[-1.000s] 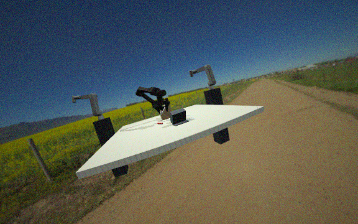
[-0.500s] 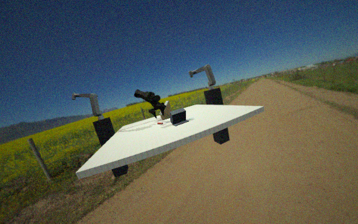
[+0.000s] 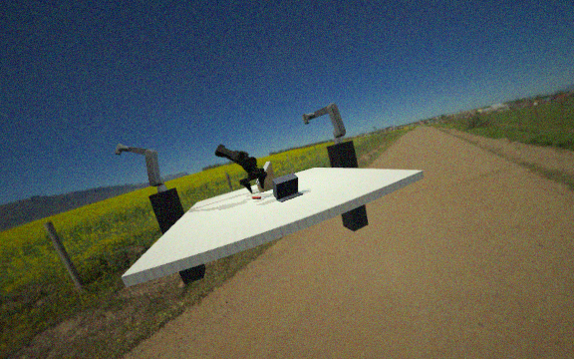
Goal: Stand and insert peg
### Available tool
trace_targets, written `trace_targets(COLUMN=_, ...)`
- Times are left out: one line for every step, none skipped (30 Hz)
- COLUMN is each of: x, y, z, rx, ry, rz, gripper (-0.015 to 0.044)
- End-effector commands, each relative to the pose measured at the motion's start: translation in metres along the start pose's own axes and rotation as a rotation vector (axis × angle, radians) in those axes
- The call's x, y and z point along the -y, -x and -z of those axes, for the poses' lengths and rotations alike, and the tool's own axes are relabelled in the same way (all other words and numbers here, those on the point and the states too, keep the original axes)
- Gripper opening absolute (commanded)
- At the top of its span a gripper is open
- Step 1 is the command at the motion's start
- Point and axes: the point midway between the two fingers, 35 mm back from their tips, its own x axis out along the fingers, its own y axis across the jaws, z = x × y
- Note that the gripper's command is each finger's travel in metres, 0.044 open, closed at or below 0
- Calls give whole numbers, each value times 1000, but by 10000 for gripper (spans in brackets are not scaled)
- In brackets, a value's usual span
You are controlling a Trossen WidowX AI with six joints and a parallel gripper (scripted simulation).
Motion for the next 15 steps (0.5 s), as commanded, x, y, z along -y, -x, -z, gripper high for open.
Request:
trace_targets(x=-2, y=-7, z=2, rx=-8, ry=11, rz=1, gripper=440)
trace_targets(x=-2, y=-8, z=2, rx=-8, ry=11, rz=1, gripper=440)
trace_targets(x=-2, y=-10, z=2, rx=-8, ry=11, rz=1, gripper=440)
trace_targets(x=-2, y=-12, z=2, rx=-8, ry=11, rz=1, gripper=440)
trace_targets(x=-2, y=-13, z=2, rx=-8, ry=11, rz=1, gripper=440)
trace_targets(x=-2, y=-15, z=2, rx=-8, ry=11, rz=1, gripper=440)
trace_targets(x=-2, y=-17, z=2, rx=-8, ry=11, rz=1, gripper=440)
trace_targets(x=-2, y=-18, z=2, rx=-8, ry=11, rz=2, gripper=440)
trace_targets(x=-2, y=-20, z=2, rx=-8, ry=11, rz=2, gripper=440)
trace_targets(x=-2, y=-21, z=2, rx=-8, ry=11, rz=2, gripper=440)
trace_targets(x=-2, y=-23, z=2, rx=-8, ry=11, rz=2, gripper=440)
trace_targets(x=-2, y=-24, z=2, rx=-8, ry=11, rz=2, gripper=440)
trace_targets(x=-2, y=-26, z=3, rx=-9, ry=11, rz=2, gripper=440)
trace_targets(x=-2, y=-28, z=3, rx=-9, ry=11, rz=3, gripper=440)
trace_targets(x=-2, y=-29, z=3, rx=-9, ry=11, rz=3, gripper=440)
